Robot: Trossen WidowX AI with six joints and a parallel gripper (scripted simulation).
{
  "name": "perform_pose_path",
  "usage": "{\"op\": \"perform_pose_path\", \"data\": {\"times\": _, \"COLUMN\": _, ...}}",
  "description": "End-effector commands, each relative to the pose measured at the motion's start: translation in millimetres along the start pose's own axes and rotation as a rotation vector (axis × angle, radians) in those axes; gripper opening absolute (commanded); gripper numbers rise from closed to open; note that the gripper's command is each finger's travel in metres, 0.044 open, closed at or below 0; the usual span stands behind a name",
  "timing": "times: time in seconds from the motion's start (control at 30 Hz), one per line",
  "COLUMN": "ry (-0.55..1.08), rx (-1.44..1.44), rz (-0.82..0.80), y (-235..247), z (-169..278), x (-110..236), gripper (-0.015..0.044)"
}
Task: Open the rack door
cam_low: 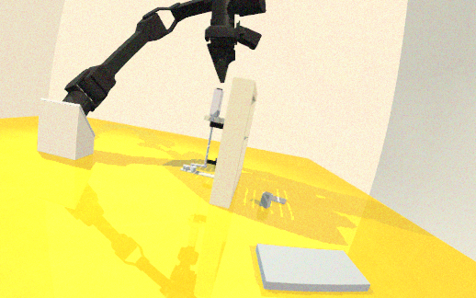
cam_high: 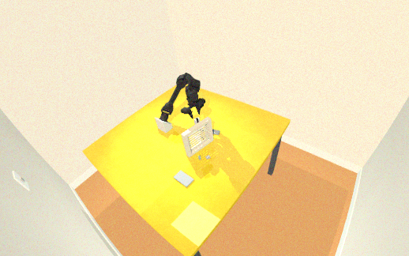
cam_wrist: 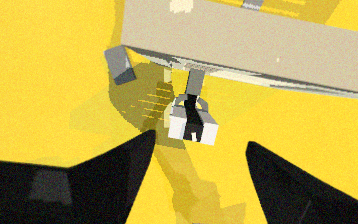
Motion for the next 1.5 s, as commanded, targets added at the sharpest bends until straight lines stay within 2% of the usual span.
{"op": "perform_pose_path", "data": {"times": 0.0, "ry": 0.021, "rx": -0.017, "rz": -0.028, "y": -1, "z": -1, "x": 2, "gripper": 0.0298}}
{"op": "perform_pose_path", "data": {"times": 1.47, "ry": 0.184, "rx": -0.097, "rz": -0.003, "y": 3, "z": -7, "x": -66, "gripper": 0.0298}}
Point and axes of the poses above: the point midway between the two fingers, 35 mm back from their tips, its own x axis back along the fingers, its own y axis across the jaws, z = x × y, the point moved 8 cm from there along x, back along the fingers, and after that the axes turned 14 degrees about -x, right-handed, at the moved point
